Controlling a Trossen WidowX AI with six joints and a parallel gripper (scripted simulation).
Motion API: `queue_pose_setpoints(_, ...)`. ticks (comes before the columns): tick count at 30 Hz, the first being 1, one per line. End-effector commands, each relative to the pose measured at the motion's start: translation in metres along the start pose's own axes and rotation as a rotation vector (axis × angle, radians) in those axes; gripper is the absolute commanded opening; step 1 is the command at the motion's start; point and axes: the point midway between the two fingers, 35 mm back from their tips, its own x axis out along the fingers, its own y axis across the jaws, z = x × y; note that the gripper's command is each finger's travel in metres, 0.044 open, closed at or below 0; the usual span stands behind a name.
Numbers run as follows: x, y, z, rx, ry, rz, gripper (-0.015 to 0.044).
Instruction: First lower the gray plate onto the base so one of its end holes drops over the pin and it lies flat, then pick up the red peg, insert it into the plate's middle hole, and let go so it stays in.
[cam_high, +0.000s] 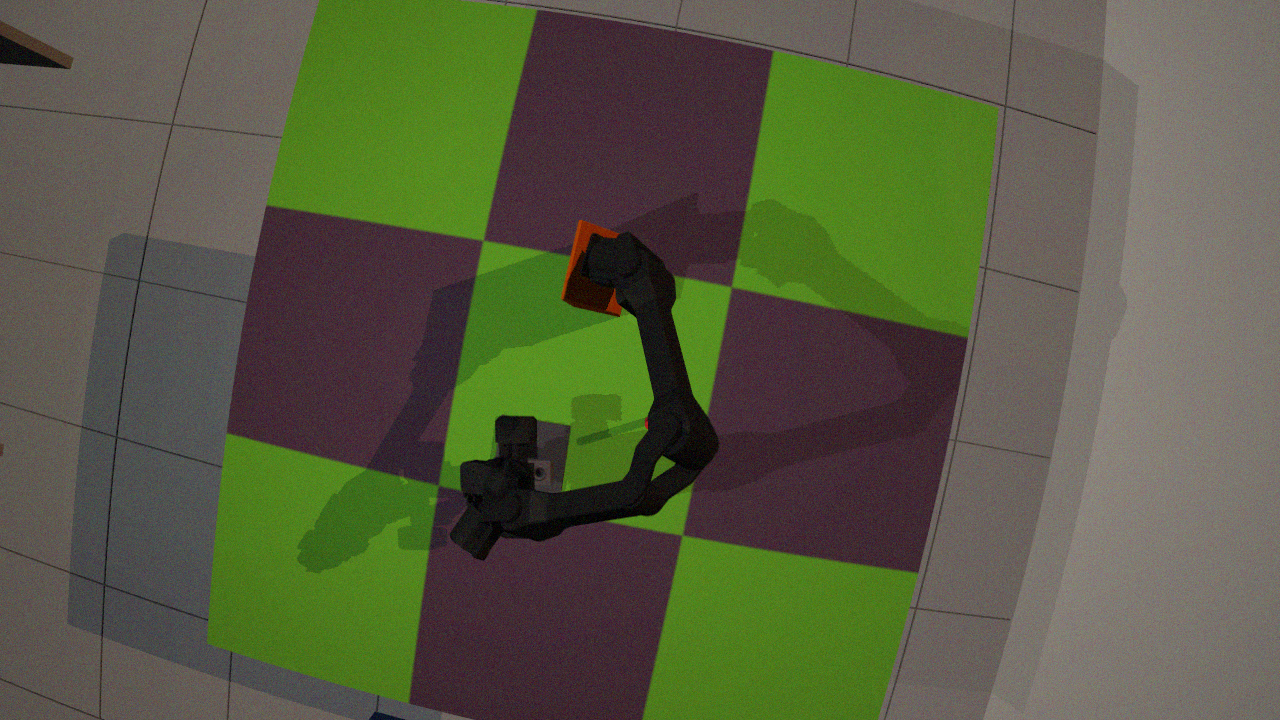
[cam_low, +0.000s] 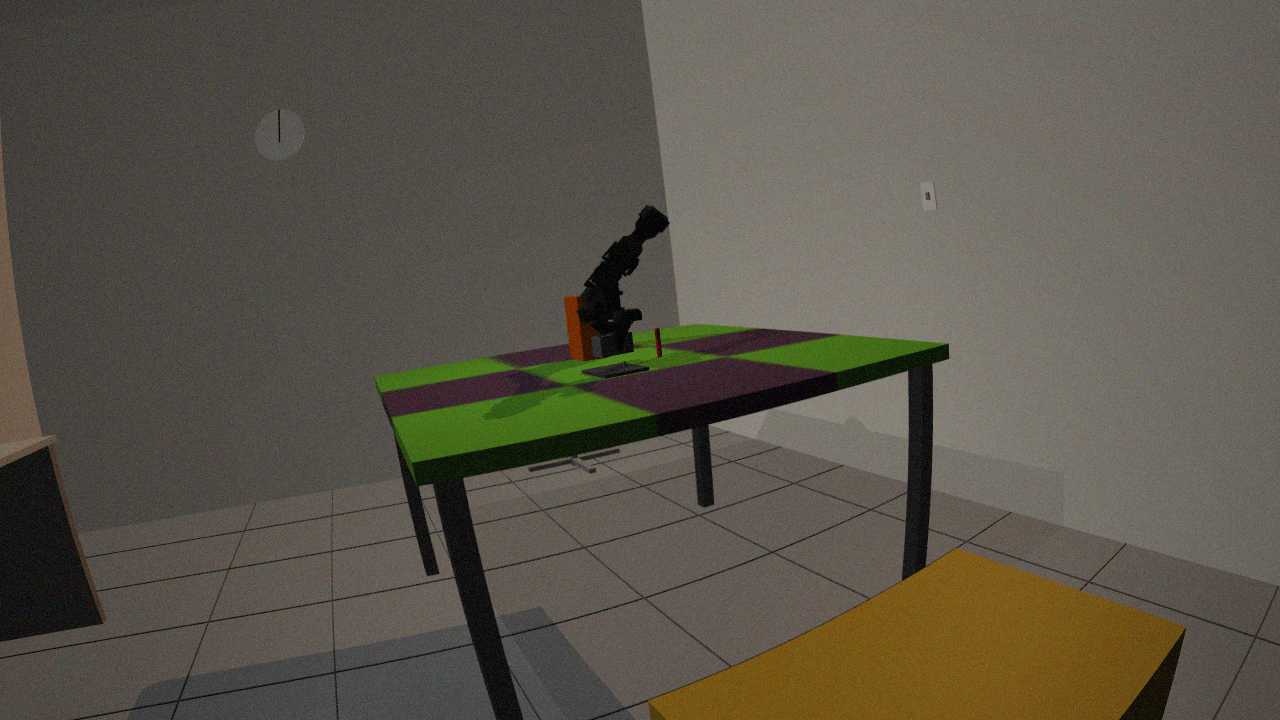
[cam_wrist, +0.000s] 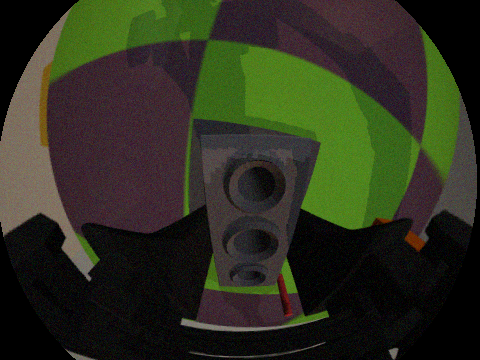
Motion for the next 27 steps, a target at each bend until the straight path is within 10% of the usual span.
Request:
queue_pose_setpoints(1,0.008,-0.003,-0.001,0.011,0.007,-0.005,0.0)
queue_pose_setpoints(27,0.028,0.0,-0.001,-0.001,0.002,-0.003,0.0)
